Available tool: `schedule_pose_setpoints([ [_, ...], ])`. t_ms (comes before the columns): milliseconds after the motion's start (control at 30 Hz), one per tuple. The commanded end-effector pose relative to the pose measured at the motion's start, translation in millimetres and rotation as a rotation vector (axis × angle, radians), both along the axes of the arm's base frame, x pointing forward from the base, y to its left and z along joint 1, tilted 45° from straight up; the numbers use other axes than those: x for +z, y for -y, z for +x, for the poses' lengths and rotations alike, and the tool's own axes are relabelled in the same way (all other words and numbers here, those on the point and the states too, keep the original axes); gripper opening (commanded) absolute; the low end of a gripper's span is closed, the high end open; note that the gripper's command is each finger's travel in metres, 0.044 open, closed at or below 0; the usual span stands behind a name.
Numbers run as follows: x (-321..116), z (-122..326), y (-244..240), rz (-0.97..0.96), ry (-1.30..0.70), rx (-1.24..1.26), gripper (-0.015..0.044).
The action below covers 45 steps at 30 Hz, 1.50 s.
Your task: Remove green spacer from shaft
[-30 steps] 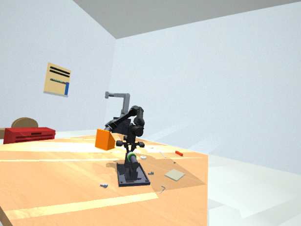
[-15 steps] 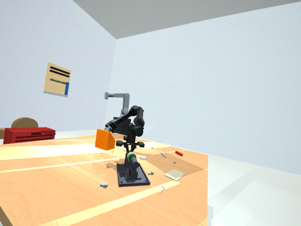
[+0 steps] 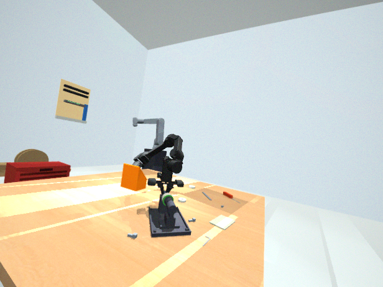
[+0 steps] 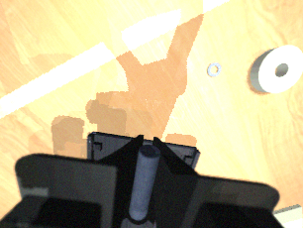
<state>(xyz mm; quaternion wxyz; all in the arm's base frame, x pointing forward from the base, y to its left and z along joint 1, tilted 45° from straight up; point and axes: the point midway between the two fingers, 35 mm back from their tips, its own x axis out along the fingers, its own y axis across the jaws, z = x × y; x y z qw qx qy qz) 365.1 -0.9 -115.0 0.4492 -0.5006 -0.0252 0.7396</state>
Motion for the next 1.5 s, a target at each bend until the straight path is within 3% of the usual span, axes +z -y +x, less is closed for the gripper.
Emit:
schedule_pose_setpoints([
  [0,0.7,-0.8,-0.9,0.003,-0.002,-0.002,0.0000],
  [1467,3.0,-4.5,-2.9,0.004,-0.002,-0.002,0.0000],
])
